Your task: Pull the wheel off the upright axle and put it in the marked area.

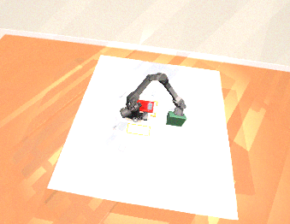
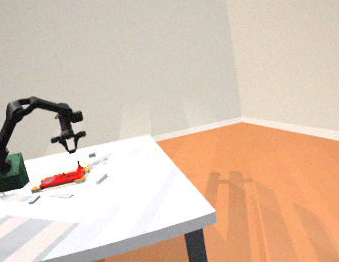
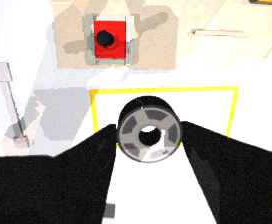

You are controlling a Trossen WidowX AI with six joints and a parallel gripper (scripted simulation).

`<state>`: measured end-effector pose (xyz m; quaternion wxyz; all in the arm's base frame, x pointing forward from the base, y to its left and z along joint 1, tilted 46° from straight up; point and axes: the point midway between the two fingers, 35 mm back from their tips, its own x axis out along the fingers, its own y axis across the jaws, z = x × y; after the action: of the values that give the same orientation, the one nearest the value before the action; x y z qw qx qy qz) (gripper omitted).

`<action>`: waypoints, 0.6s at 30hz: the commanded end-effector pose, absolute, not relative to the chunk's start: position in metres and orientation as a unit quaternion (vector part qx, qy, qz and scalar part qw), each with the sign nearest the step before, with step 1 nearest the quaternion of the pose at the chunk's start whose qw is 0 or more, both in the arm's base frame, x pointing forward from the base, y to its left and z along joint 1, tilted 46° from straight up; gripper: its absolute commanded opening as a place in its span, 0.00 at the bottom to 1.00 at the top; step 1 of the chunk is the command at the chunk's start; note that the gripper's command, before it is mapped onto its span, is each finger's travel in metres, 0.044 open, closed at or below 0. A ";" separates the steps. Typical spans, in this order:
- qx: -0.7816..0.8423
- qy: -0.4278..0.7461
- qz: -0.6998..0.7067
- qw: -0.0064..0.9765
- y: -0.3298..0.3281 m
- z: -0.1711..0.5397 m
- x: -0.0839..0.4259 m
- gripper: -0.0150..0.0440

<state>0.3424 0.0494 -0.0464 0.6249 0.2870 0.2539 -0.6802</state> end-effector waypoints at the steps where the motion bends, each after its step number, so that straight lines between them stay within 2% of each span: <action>1: 0.288 0.255 -0.680 0.624 0.067 -0.060 0.329 0.25; 8: 0.288 0.253 -0.681 0.624 0.084 -0.075 0.314 0.25; 18: 0.288 0.253 -0.681 0.624 0.071 -0.087 0.313 0.25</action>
<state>0.3152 0.0783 -0.0802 0.6243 0.2918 0.2521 -0.6794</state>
